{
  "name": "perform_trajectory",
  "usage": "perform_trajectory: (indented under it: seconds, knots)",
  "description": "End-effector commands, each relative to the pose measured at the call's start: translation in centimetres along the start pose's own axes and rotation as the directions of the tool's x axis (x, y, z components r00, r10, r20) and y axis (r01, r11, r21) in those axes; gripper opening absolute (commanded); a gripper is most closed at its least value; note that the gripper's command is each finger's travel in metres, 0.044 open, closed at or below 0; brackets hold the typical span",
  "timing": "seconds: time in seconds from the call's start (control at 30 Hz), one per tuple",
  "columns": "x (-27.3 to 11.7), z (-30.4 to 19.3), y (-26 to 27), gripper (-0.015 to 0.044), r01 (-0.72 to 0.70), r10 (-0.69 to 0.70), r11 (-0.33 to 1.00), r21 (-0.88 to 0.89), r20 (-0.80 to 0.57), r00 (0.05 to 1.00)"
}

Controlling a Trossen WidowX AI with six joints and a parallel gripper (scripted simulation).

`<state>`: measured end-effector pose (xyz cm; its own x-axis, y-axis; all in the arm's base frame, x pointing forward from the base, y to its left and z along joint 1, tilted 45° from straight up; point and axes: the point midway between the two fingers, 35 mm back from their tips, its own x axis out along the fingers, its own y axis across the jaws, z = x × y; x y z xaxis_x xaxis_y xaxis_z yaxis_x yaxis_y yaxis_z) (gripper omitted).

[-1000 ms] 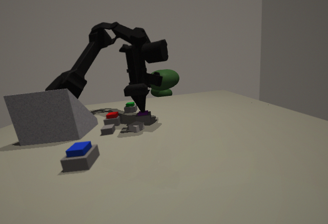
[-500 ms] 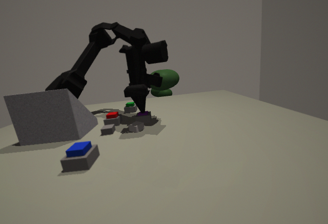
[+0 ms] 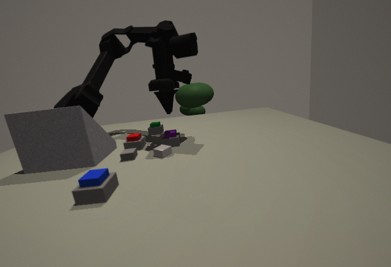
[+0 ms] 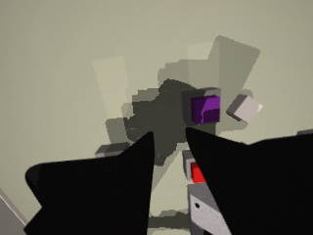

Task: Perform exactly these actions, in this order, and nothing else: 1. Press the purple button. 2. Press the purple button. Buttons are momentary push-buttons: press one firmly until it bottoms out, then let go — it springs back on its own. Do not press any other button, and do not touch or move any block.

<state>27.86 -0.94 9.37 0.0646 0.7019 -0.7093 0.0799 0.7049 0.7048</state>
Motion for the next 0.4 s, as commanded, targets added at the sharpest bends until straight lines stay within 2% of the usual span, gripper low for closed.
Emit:
perform_trajectory:
  seconds: [0.0, 0.1, 0.2, 0.37]
  knots:
    - [-2.2, -1.0, 6.2, 0.0230, 0.000, 0.000, 1.000, -0.021, 0.015, 1.000]
    - [-3.8, -3.3, 11.2, 0.0309, -0.006, 0.007, 1.000, -0.022, 0.013, 1.000]
    - [-4.2, -4.0, 12.2, 0.0387, -0.009, 0.009, 1.000, -0.022, 0.012, 1.000]
    - [-4.2, -4.0, 12.2, 0.0400, -0.009, 0.009, 1.000, -0.022, 0.012, 1.000]
